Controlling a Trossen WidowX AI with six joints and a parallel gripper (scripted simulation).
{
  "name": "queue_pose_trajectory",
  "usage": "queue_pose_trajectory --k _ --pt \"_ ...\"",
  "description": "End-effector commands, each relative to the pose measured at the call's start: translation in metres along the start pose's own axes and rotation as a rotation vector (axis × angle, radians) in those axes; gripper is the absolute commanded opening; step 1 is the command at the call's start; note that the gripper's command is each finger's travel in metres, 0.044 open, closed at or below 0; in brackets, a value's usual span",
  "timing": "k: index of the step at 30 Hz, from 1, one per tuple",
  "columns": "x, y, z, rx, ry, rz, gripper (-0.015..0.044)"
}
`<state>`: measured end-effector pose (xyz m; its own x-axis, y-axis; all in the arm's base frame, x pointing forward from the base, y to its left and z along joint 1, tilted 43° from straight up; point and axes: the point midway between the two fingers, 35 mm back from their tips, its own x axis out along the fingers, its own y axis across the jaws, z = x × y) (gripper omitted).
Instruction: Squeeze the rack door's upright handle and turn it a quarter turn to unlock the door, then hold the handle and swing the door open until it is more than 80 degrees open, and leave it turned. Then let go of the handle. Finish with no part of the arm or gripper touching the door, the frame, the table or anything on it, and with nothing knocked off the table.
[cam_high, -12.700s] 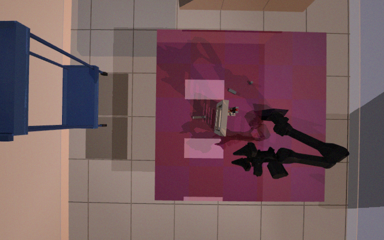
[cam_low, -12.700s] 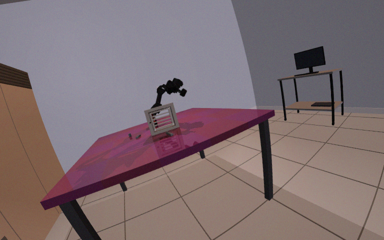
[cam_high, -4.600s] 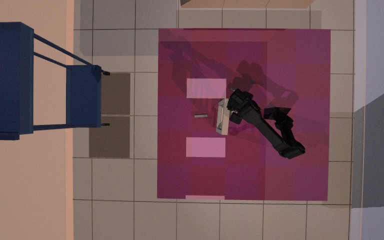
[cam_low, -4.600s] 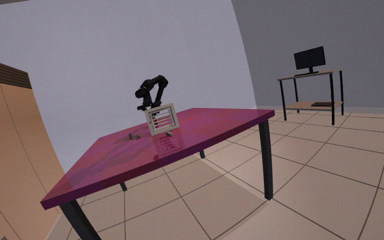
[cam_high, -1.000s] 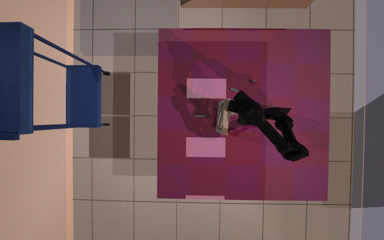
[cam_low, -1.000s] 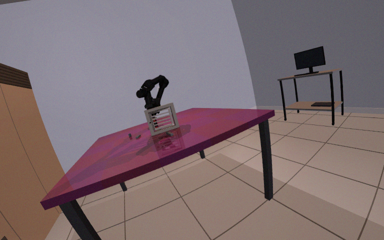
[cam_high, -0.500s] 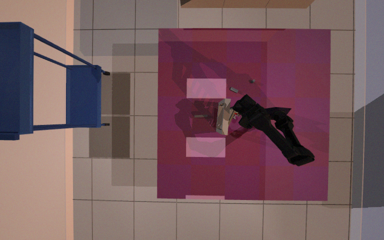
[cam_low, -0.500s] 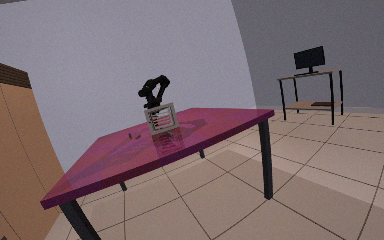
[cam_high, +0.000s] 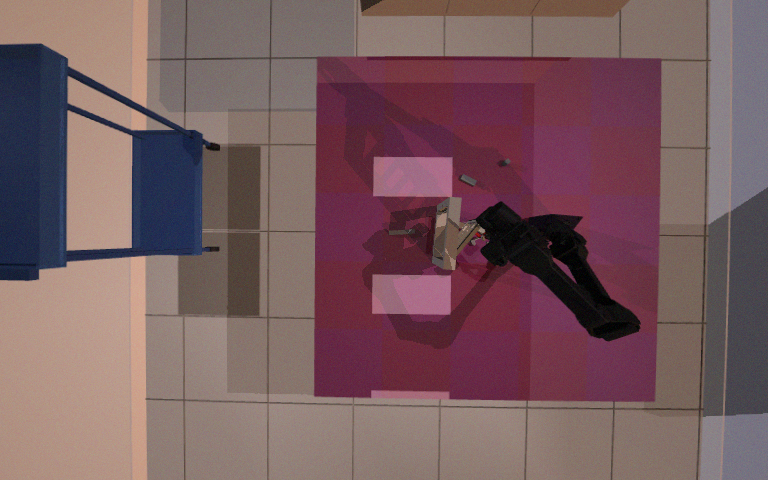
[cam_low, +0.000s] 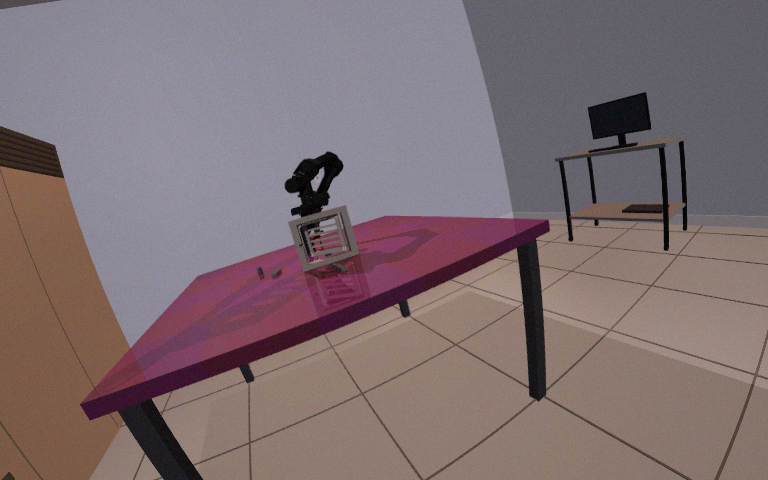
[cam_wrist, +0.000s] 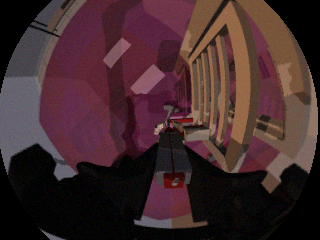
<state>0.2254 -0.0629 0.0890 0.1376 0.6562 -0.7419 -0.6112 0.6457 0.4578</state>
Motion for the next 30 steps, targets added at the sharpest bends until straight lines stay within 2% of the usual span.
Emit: queue_pose_trajectory --k 1,30 --pt "0.000 0.010 0.003 0.079 -0.007 0.000 0.0026" --pt "-0.001 0.066 0.033 0.506 -0.008 0.004 0.0026"
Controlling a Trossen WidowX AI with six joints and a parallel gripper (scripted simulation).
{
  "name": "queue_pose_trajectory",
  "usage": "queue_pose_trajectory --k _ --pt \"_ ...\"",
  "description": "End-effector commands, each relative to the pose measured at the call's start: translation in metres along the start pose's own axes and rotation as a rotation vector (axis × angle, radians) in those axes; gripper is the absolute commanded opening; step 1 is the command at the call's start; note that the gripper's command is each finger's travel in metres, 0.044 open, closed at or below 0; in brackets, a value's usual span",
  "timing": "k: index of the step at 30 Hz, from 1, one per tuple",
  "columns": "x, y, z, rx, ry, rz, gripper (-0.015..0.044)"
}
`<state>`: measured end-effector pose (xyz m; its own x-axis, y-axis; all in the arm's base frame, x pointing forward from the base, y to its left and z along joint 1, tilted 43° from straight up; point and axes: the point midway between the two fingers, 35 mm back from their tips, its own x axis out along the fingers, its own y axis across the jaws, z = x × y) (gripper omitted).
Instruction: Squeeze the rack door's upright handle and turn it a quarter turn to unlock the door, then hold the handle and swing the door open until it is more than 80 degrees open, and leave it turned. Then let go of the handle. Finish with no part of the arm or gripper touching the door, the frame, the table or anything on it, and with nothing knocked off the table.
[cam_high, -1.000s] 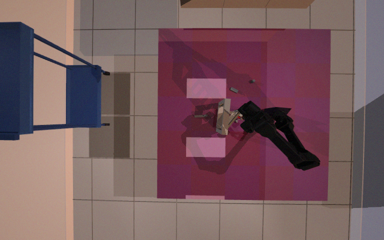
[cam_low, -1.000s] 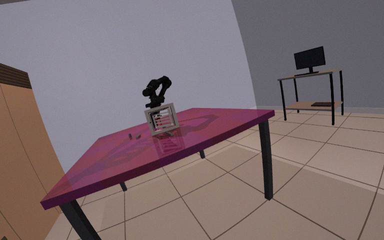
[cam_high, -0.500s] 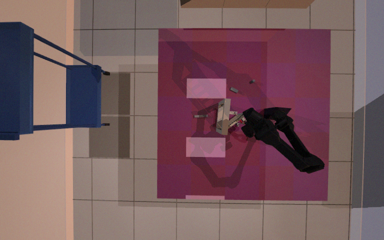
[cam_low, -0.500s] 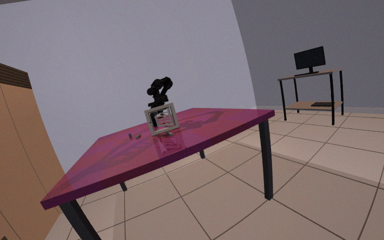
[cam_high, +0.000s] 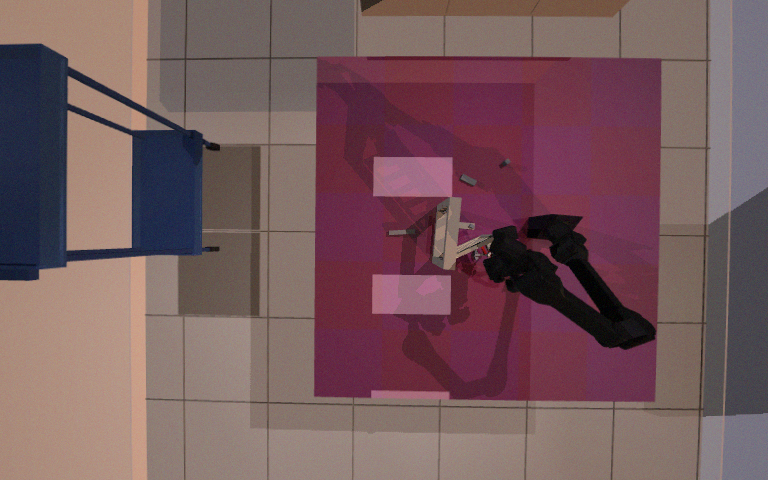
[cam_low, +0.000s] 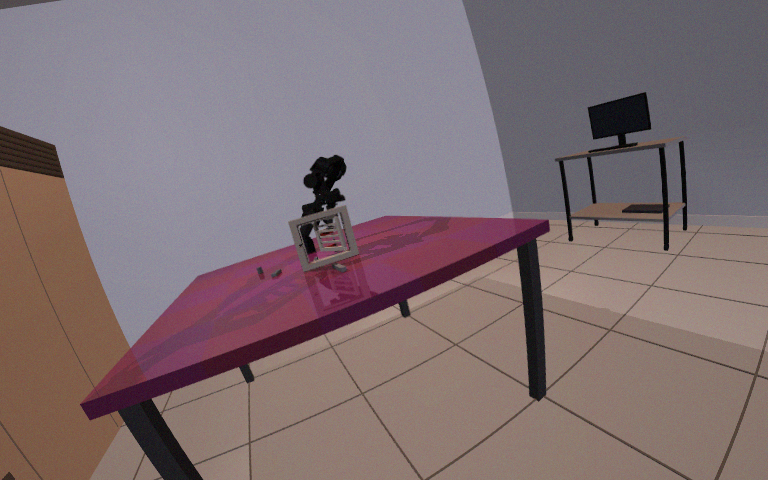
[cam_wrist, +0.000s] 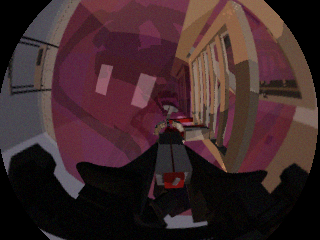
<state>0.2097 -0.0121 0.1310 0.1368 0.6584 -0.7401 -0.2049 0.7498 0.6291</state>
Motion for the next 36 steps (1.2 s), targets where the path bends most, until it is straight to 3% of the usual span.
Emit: queue_pose_trajectory --k 1,36 --pt "-0.001 0.008 0.003 0.062 -0.007 0.003 0.0026" --pt "-0.001 0.068 0.033 0.507 -0.008 0.007 0.0026"
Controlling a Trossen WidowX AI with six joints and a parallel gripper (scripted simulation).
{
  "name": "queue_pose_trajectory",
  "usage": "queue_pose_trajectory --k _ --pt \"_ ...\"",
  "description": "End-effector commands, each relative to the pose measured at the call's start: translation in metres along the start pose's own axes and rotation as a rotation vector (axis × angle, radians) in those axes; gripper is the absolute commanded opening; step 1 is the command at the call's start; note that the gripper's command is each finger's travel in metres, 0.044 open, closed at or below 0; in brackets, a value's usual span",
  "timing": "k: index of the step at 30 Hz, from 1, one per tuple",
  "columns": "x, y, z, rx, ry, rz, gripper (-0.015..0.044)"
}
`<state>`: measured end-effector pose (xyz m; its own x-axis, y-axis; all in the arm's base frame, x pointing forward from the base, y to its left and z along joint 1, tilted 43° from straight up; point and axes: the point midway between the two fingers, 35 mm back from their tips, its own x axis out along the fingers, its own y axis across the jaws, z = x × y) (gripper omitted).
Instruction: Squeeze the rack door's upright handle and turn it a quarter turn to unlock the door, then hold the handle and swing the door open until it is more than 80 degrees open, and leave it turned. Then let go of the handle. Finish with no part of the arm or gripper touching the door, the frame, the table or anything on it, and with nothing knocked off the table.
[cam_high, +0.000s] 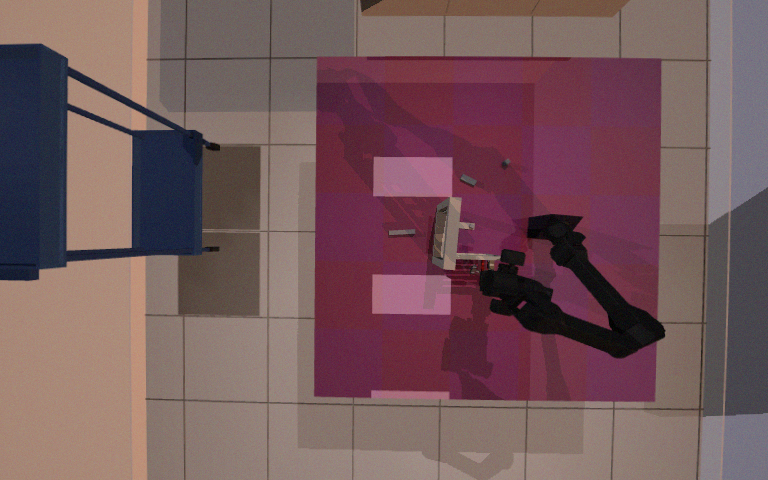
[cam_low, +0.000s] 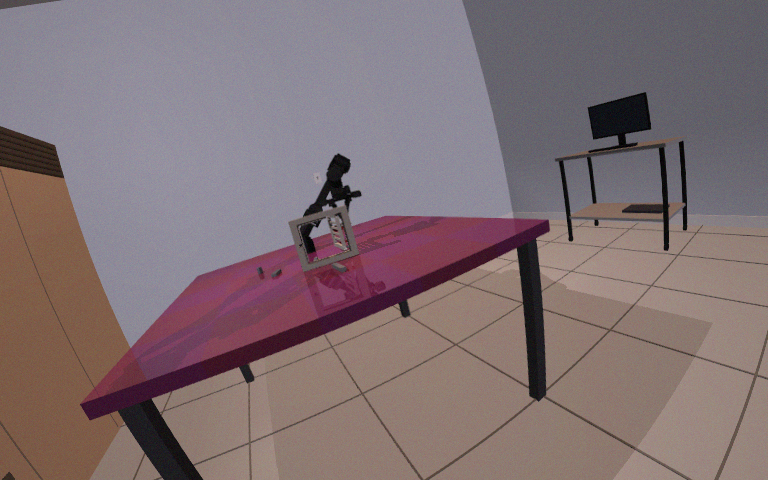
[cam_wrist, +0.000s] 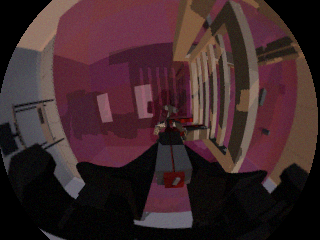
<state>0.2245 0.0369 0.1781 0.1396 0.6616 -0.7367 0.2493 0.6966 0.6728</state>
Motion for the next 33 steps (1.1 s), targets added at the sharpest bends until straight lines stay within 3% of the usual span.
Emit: queue_pose_trajectory --k 1,14,24,33 --pt "-0.001 0.007 0.002 0.053 -0.005 0.004 0.0026" --pt "-0.001 0.009 0.002 0.061 -0.005 0.004 0.0026" --pt "-0.001 0.009 0.002 0.061 -0.005 0.004 0.0288" --pt "-0.012 0.009 0.002 0.080 -0.034 0.001 0.0298"
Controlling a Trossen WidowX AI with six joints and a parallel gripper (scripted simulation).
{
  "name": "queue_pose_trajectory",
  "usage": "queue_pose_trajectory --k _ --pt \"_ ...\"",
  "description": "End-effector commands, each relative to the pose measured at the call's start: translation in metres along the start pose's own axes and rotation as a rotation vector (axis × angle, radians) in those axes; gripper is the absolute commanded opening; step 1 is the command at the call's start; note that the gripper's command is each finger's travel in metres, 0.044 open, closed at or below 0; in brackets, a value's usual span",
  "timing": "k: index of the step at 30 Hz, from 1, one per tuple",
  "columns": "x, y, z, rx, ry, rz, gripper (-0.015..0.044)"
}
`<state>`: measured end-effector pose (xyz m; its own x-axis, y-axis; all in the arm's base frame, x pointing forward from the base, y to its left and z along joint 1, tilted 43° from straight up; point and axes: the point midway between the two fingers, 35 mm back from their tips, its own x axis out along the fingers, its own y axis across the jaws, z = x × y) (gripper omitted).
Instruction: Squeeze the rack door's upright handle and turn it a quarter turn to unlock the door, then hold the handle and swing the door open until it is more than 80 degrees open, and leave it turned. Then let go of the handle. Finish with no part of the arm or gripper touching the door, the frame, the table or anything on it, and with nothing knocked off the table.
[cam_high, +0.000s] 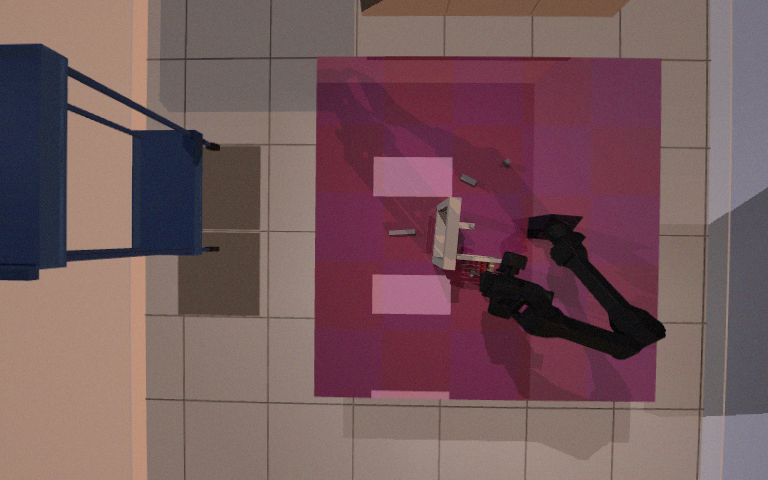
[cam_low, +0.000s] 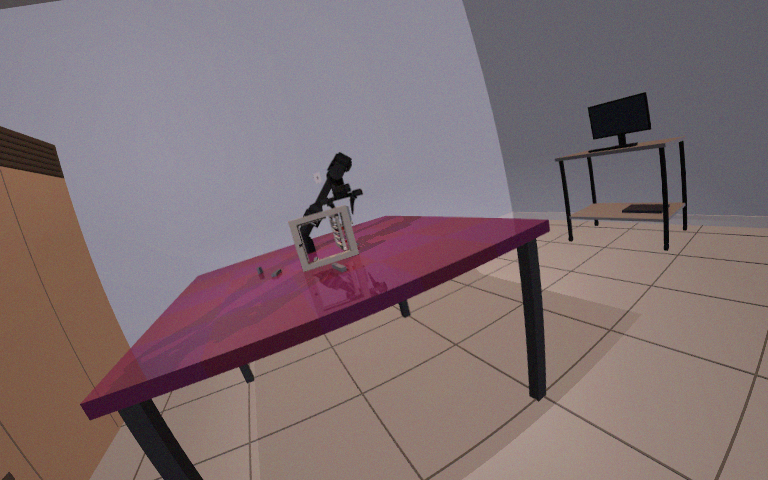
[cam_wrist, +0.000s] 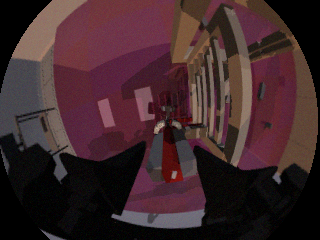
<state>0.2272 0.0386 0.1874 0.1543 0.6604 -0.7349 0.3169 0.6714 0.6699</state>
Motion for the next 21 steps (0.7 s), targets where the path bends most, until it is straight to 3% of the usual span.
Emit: queue_pose_trajectory --k 1,21 --pt "-0.008 0.001 0.001 0.010 -0.024 -0.004 0.0298" --pt "-0.041 0.001 -0.001 0.069 -0.114 -0.014 0.0298"
